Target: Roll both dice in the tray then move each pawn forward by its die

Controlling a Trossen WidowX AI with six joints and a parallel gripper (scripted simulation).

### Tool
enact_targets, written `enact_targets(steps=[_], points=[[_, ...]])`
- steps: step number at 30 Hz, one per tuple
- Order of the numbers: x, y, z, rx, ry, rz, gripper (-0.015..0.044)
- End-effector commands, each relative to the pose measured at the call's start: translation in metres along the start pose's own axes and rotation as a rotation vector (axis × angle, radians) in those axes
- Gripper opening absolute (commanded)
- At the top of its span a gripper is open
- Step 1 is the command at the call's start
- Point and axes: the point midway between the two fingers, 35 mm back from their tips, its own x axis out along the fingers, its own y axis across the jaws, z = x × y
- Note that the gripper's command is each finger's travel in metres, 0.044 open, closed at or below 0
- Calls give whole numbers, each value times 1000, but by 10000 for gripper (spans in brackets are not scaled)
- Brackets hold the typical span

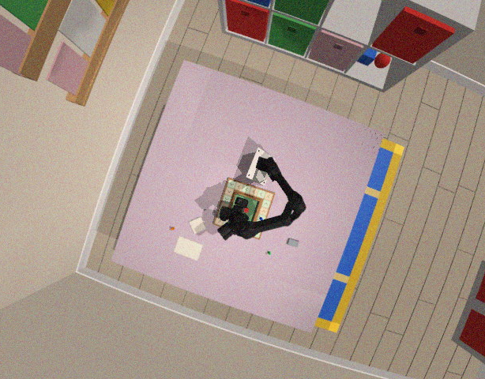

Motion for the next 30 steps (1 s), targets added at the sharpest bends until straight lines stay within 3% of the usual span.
enact_targets(steps=[1, 19, 30], points=[[5, -4, 0, 2, -99, -33, 0], [9, -4, 1, 28, -687, 36, 0], [-25, 3, -23, 30, -707, 47, 0]])
